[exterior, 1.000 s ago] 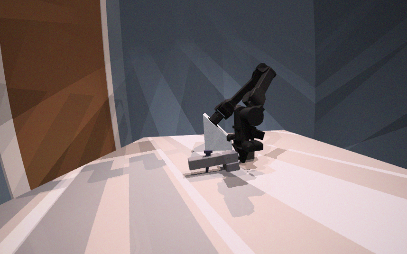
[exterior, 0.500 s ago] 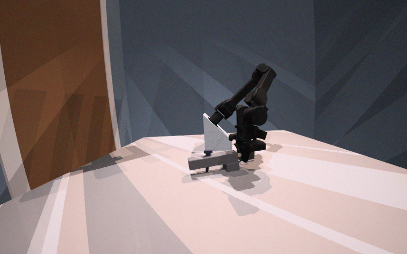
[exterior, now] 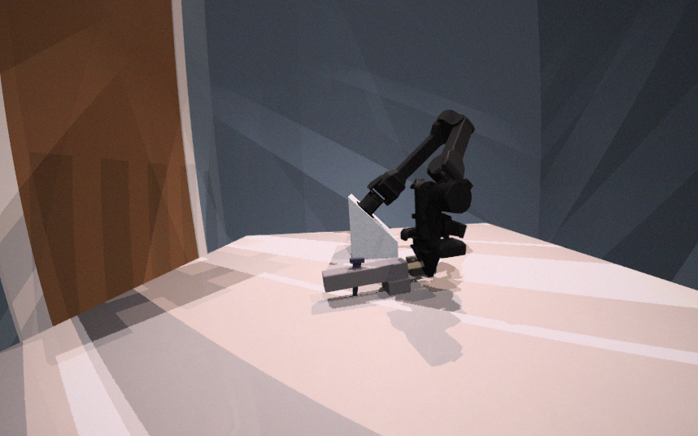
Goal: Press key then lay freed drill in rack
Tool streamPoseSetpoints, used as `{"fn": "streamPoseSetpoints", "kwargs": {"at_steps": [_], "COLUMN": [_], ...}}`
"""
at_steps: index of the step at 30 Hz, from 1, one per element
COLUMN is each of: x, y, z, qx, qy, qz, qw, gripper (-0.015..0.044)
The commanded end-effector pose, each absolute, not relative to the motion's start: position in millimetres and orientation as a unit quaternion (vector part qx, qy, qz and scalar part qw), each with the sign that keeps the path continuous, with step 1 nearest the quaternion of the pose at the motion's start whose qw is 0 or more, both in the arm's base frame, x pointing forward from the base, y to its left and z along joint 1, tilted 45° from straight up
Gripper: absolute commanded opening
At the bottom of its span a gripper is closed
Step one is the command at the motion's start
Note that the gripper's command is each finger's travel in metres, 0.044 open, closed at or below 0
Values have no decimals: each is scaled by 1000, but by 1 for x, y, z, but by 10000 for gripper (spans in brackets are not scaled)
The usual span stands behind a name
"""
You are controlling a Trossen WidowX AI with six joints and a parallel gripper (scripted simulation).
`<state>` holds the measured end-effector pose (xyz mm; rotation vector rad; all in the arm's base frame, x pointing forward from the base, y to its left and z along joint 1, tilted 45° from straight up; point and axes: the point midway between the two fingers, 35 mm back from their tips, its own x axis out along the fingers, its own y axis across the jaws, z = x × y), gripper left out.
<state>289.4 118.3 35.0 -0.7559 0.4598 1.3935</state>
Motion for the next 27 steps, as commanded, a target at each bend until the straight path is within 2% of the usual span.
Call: {"fn": "streamPoseSetpoints", "kwargs": {"at_steps": [1,5,22,27], "x": [288,288,289,289], "y": [121,126,122,121], "z": [39,44,37,35], "qx": [-337,-337,-337,-337], "qy": [207,207,207,208], "qz": [619,619,619,619], "qw": [679,679,679,679], "gripper": [0,0,440,440]}}
